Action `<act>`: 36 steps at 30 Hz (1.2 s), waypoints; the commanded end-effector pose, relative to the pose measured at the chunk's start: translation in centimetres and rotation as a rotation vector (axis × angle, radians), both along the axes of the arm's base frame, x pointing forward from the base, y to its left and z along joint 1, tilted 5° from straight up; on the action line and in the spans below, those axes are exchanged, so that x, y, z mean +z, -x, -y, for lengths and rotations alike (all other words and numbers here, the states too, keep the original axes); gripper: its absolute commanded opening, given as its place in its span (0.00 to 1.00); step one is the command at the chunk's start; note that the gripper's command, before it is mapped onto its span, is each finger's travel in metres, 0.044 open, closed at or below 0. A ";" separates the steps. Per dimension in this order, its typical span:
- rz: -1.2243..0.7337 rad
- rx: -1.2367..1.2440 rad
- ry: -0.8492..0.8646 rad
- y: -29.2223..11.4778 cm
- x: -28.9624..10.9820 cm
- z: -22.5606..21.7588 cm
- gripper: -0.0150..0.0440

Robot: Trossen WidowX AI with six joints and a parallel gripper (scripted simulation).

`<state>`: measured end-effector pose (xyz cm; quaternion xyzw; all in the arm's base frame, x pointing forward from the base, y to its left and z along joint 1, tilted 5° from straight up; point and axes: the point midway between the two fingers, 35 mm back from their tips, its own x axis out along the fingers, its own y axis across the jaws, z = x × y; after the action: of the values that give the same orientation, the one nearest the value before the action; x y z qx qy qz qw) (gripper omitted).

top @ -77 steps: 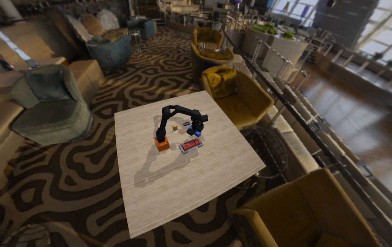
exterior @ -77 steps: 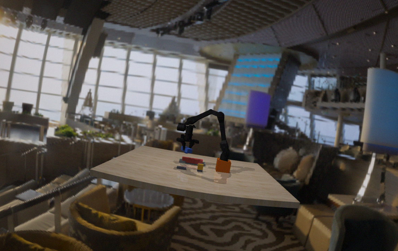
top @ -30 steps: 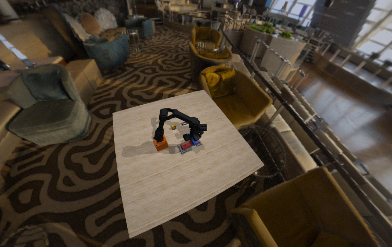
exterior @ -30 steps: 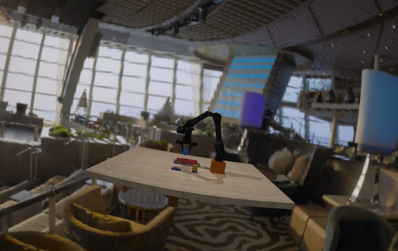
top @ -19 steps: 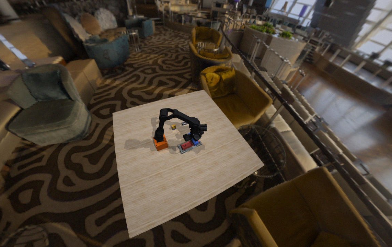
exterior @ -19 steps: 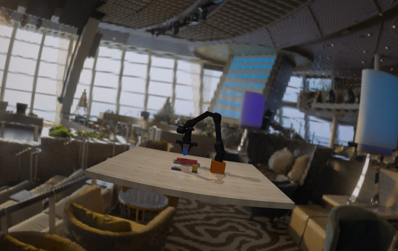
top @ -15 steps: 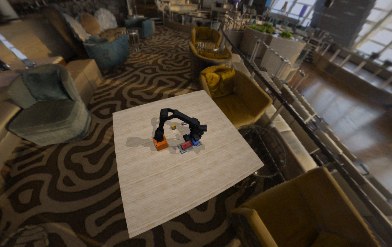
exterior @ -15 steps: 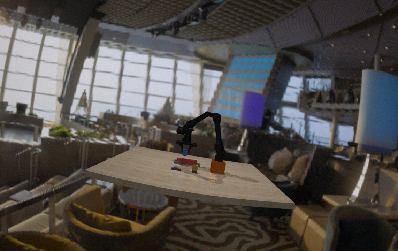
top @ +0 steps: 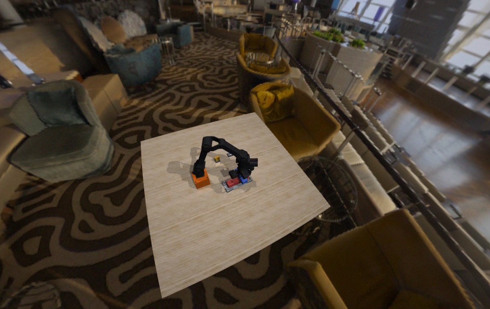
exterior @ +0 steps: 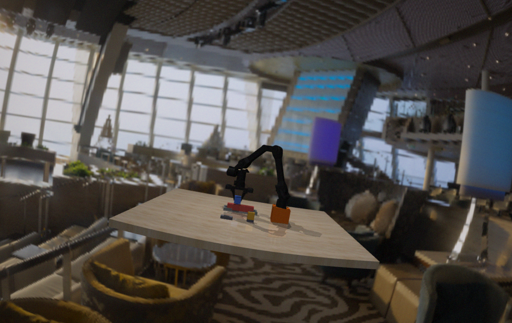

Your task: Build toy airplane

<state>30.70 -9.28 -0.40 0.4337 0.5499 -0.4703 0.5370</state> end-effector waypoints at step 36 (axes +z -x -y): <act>-0.005 -0.001 -0.001 0.1 -0.5 0.0 1.00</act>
<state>30.57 -9.26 -0.96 0.4330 0.5514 -0.4713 0.5351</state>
